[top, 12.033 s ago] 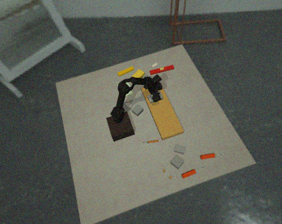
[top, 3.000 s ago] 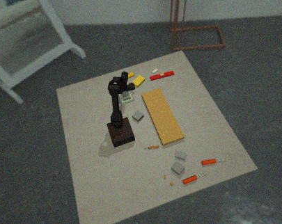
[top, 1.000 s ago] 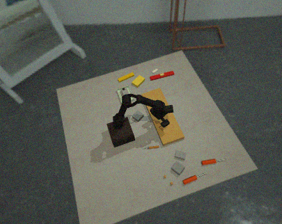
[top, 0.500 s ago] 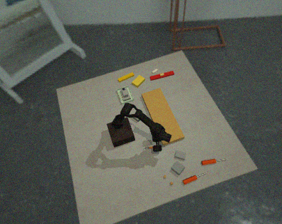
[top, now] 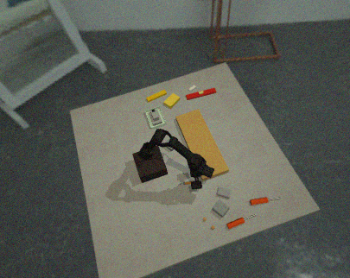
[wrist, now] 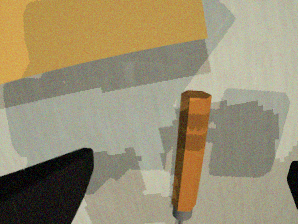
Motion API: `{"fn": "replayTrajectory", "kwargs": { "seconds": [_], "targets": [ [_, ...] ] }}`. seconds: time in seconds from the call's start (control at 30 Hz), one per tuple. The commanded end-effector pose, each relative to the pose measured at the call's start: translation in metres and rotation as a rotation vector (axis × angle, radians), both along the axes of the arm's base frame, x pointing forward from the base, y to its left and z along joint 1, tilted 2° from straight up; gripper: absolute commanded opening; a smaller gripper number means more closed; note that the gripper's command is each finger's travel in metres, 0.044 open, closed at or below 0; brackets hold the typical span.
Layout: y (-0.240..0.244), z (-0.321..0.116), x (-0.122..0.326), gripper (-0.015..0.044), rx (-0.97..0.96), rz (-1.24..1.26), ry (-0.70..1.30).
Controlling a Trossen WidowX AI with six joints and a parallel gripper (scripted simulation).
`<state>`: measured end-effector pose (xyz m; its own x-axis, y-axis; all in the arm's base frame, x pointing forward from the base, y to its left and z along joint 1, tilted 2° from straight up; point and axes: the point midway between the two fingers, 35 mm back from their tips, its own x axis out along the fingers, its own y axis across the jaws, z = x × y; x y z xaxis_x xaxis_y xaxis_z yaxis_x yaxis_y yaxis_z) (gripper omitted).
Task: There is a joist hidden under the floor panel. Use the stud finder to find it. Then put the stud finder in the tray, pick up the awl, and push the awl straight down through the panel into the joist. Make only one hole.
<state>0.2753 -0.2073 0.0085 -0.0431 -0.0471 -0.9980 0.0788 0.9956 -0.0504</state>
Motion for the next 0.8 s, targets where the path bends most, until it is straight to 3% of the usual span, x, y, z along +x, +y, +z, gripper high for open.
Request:
{"fn": "replayTrajectory", "kwargs": {
  "seconds": [0.0,0.77],
  "targets": [
    [-0.003,-0.003,0.002,0.044,-0.007,0.005,-0.004],
    [-0.004,-0.041,0.003,0.044,-0.006,0.005,-0.004]
  ]
}}
